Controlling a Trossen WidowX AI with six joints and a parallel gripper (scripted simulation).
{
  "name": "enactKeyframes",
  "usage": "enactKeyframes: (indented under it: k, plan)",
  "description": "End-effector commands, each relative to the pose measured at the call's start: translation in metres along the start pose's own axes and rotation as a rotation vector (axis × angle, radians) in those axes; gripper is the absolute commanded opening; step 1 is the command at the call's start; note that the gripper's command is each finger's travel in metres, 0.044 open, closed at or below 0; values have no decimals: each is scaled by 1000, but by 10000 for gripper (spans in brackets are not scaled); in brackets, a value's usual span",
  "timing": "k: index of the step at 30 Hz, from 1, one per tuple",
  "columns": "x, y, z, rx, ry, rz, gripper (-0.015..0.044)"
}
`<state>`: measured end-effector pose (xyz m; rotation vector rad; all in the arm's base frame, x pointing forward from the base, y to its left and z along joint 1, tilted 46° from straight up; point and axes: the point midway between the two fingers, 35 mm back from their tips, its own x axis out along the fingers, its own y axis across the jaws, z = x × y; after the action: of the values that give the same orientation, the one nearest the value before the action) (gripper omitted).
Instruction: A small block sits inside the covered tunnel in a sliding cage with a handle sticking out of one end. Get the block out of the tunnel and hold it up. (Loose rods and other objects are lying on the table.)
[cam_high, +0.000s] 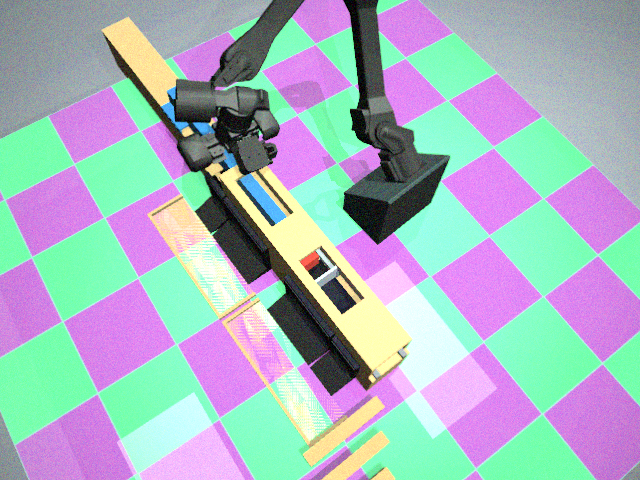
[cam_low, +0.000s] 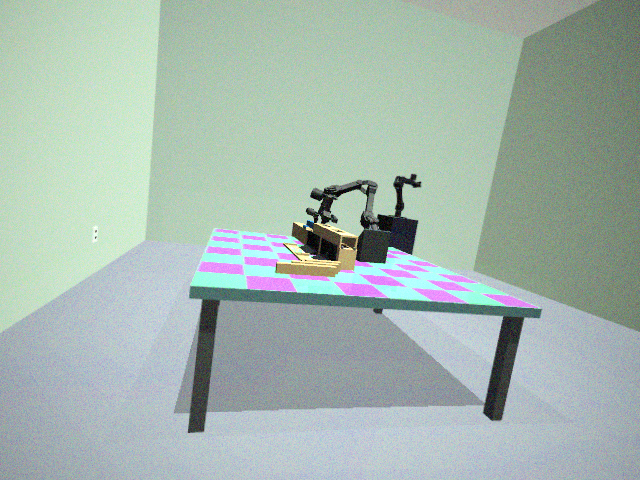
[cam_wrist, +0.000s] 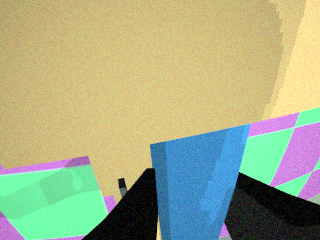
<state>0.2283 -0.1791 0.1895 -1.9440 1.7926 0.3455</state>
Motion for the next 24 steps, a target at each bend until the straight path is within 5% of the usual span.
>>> enactKeyframes:
  k: [1, 9, 24]
  plan:
    - [3, 0, 14, -20, -45, -7, 0]
    - [3, 0, 14, -20, -45, -7, 0]
    - [-27, -6, -7, -14, -35, -5, 394]
